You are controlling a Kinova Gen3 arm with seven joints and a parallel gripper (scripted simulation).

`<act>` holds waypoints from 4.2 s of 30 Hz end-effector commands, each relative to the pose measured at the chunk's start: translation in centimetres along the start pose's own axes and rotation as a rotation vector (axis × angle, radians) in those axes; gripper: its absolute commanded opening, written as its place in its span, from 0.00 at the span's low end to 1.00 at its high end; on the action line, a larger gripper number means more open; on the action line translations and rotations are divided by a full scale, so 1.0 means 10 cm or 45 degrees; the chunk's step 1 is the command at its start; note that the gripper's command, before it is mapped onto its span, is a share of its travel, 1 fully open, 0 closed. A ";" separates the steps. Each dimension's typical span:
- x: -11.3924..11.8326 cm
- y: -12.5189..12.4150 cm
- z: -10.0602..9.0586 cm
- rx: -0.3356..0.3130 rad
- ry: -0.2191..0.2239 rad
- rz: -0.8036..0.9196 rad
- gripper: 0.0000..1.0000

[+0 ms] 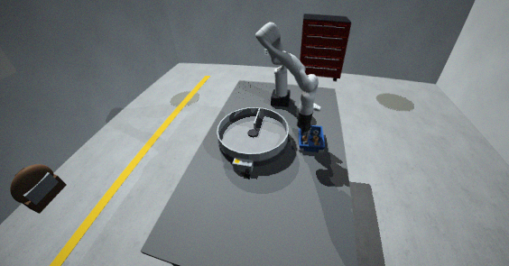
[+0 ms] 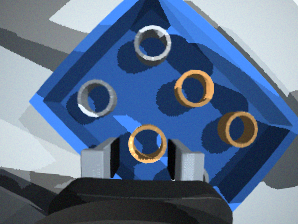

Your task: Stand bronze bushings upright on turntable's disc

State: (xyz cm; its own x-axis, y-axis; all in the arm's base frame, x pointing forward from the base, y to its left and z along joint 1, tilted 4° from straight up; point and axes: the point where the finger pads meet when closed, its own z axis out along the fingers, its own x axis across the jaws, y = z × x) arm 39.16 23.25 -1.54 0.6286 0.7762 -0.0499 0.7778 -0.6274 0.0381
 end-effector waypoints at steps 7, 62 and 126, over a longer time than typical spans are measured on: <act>0.05 -0.02 0.01 0.000 0.006 0.010 0.76; 0.06 -0.04 0.02 0.000 0.004 0.009 0.76; 0.04 -0.05 0.22 0.001 0.001 0.011 0.76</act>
State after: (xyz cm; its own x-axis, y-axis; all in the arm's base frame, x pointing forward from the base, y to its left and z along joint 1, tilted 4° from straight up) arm 39.11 23.64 -3.61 0.6317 0.7736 -0.0500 0.7752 -0.6306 0.0376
